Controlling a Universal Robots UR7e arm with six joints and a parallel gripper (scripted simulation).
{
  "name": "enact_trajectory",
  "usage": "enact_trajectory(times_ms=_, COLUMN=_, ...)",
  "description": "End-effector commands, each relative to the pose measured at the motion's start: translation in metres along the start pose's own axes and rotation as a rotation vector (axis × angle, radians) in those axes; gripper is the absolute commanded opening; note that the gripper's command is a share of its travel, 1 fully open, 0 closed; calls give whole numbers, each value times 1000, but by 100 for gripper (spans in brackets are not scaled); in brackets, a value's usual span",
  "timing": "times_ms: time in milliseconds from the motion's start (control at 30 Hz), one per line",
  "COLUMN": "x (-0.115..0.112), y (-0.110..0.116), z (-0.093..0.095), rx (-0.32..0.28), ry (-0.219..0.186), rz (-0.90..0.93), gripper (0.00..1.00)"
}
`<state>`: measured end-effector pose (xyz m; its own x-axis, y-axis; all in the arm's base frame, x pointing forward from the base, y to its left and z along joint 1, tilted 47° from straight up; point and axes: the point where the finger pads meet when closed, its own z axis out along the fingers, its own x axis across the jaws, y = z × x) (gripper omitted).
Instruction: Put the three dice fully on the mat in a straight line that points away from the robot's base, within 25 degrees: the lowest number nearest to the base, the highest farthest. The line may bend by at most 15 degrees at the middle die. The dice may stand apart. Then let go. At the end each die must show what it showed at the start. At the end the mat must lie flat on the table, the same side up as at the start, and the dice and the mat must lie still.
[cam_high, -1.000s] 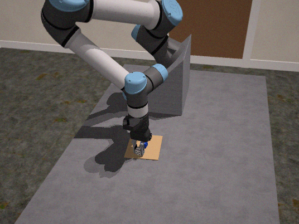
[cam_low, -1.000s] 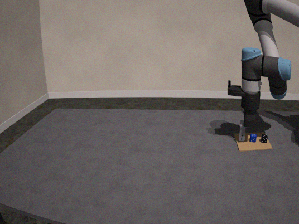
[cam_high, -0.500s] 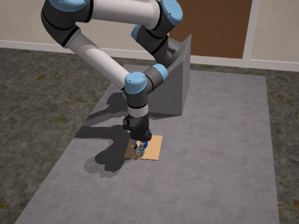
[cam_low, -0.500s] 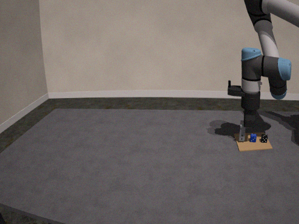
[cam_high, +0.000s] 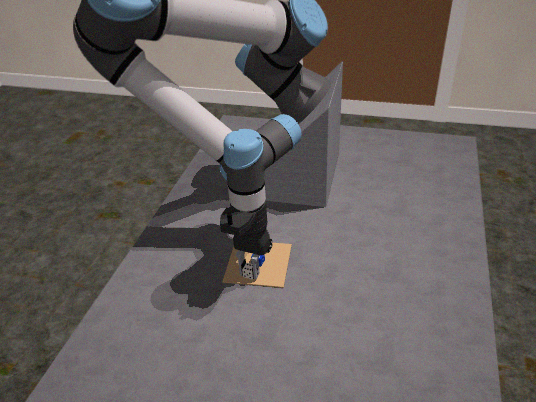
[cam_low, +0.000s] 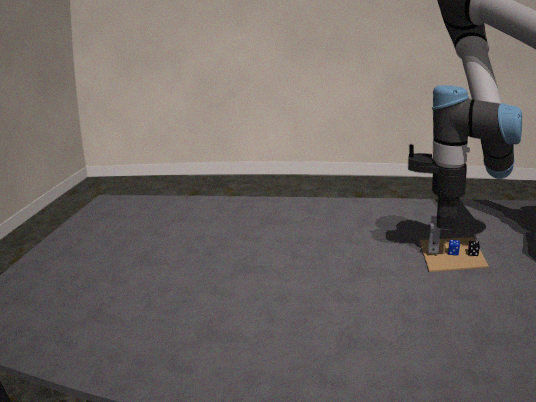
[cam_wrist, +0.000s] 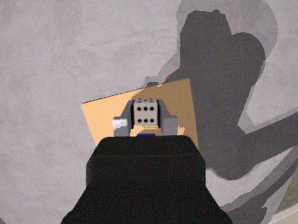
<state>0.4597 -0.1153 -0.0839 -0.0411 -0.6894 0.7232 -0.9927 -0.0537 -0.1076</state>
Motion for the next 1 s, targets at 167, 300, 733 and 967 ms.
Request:
enact_trajectory(times_ms=167, x=-1, y=0, z=0, rx=1, ry=-1, rz=-2, gripper=49)
enact_trajectory(times_ms=300, x=-1, y=0, z=0, rx=1, ry=-1, rz=-2, gripper=49)
enact_trajectory(times_ms=733, x=0, y=-1, z=4, rx=0, ry=0, rz=0, gripper=49)
enact_trajectory(times_ms=967, x=-1, y=0, z=4, rx=1, ry=-1, rz=-2, gripper=49)
